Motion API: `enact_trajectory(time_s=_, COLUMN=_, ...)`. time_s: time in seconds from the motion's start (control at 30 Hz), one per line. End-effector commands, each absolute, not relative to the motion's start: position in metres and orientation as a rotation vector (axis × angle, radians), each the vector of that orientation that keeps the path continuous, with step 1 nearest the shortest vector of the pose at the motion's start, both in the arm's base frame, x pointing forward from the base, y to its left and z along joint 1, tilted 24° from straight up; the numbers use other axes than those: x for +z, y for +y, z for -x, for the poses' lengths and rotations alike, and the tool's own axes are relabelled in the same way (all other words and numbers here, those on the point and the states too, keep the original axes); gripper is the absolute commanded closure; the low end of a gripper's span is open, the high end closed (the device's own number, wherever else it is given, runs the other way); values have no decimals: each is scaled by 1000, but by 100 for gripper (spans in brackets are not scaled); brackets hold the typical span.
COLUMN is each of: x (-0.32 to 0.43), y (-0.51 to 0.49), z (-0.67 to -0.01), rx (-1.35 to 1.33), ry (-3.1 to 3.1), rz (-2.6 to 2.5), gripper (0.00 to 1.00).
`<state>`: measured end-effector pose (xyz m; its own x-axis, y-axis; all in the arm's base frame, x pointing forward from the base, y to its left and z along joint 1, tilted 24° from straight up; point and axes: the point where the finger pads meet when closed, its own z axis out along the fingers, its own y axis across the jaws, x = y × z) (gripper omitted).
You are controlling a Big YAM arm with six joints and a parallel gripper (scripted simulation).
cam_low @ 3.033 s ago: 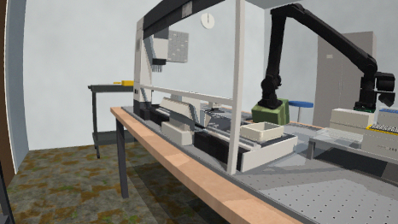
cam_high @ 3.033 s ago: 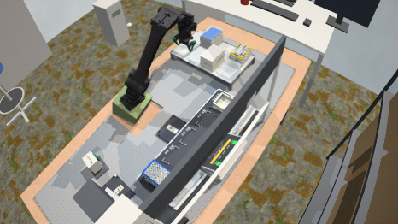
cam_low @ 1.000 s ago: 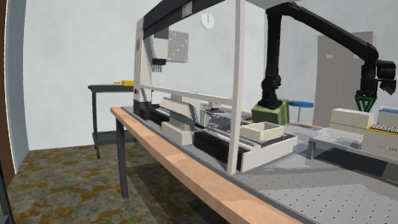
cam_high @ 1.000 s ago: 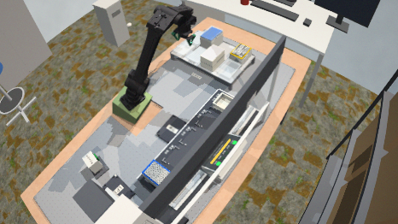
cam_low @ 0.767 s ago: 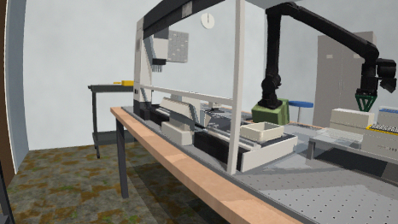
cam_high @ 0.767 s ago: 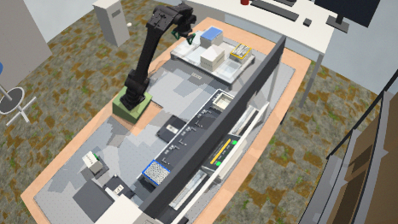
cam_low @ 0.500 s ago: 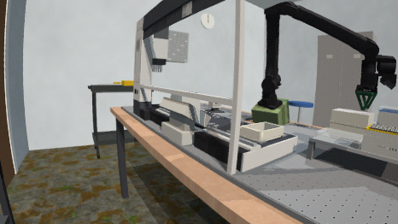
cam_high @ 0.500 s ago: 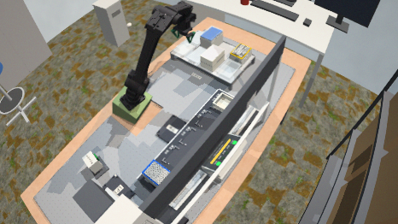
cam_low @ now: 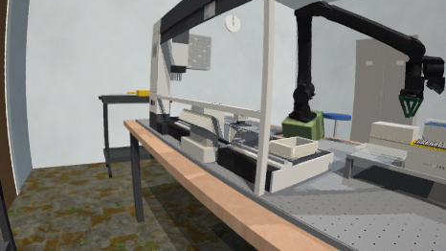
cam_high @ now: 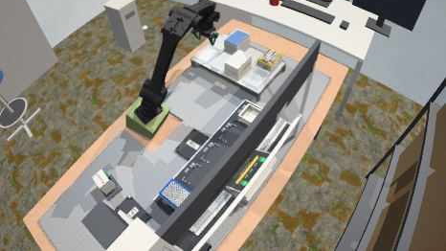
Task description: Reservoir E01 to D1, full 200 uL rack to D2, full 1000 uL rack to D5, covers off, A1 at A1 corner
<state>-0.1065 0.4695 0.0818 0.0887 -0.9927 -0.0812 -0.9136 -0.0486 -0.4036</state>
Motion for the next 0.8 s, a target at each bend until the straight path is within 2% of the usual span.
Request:
enact_trajectory(time_s=0.0, x=116, y=486, z=127, rx=-211, ry=1879, rz=1995, gripper=0)
enact_trajectory(time_s=0.77, x=152, y=480, z=140, rx=-198, ry=1881, rz=1994, gripper=0)
